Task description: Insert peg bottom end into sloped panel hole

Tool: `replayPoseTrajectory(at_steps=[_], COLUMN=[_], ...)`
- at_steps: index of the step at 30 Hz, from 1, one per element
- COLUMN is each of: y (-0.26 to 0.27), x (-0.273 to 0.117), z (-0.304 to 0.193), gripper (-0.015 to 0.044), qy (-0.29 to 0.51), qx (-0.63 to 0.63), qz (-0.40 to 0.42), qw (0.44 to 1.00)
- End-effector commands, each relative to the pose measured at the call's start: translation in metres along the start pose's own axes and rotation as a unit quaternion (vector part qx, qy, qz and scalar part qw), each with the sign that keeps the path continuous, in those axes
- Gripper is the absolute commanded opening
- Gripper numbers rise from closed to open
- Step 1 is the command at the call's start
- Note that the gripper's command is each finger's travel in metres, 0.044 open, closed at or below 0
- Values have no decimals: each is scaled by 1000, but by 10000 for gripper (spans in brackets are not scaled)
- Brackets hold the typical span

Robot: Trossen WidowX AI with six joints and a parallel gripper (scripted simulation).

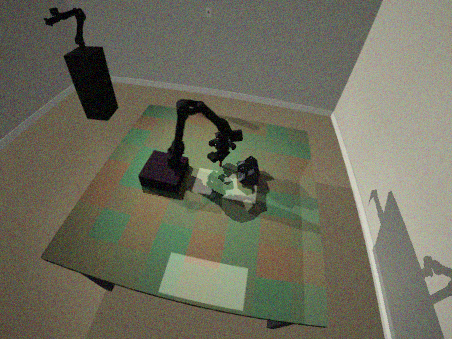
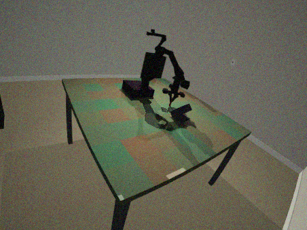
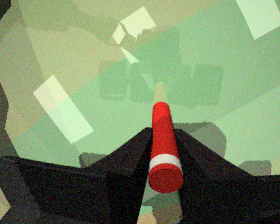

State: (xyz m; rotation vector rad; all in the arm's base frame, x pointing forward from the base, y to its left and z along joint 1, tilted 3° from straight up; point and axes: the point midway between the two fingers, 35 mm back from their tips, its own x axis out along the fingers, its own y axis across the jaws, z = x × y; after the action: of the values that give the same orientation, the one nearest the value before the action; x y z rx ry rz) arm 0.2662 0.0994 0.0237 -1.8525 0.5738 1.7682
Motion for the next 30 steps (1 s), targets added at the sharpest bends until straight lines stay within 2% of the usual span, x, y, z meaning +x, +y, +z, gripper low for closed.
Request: replayPoseTrajectory(at_steps=[1,15,30], y=[-3,0,4], x=[-10,-76,-79], z=[-2,-1,-7], gripper=[0,0,0], qy=[2,0,14], qx=[0,-1,40], qz=[-4,-3,-31], qw=[1000,1000,999])
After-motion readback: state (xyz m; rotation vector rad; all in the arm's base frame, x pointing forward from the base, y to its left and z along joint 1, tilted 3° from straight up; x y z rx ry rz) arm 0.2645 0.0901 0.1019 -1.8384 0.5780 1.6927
